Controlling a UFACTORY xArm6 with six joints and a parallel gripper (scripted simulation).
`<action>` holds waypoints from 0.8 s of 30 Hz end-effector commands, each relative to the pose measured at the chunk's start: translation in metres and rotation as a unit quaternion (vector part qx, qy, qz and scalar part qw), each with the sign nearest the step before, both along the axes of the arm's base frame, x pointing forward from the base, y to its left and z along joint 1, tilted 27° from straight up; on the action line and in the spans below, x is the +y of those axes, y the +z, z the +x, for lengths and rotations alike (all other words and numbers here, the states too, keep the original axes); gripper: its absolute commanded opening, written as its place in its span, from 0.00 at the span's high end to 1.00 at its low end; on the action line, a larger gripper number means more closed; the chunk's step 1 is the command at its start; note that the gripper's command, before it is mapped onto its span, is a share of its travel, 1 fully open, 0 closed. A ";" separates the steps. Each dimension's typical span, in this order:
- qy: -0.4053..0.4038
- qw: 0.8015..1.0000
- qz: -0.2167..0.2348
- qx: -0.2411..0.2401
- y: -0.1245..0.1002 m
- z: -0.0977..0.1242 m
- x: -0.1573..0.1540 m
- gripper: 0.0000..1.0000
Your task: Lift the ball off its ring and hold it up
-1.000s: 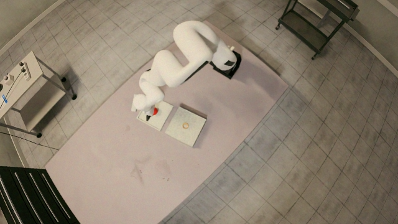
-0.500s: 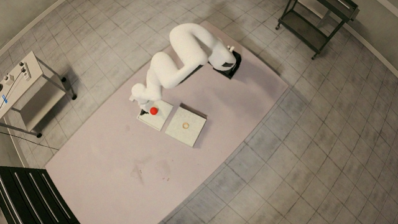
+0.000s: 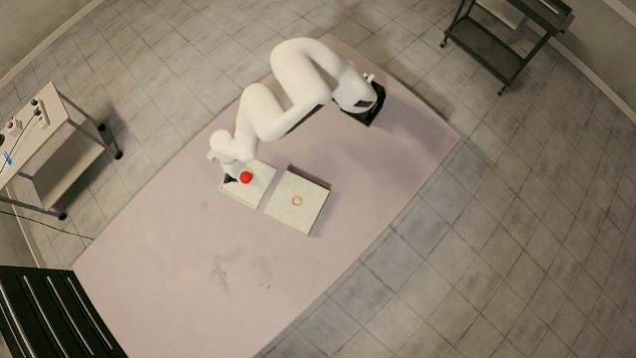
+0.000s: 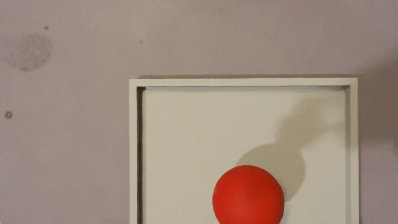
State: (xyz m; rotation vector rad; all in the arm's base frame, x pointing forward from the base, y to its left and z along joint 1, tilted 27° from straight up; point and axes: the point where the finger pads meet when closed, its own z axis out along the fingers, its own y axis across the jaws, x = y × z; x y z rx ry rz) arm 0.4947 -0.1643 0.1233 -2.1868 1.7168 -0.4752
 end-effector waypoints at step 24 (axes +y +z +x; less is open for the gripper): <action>0.000 1.000 0.000 -0.002 -0.087 0.045 0.004 0.00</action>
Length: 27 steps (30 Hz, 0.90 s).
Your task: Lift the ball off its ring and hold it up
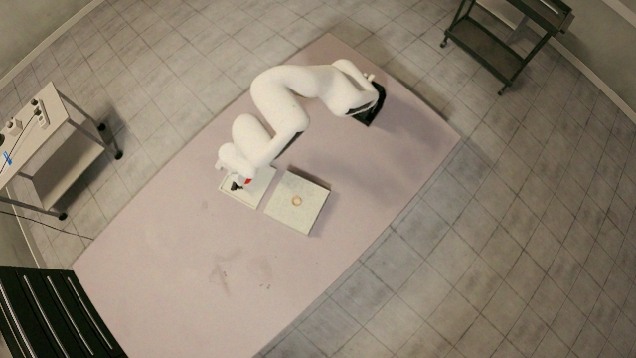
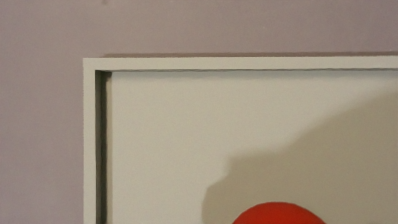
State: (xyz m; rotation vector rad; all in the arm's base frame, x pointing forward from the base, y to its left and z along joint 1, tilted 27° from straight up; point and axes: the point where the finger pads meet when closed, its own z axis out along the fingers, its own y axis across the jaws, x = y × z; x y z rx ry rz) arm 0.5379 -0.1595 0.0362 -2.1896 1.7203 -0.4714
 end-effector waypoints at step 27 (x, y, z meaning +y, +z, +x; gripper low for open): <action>0.000 1.000 0.000 -0.005 0.070 -0.034 -0.005 1.00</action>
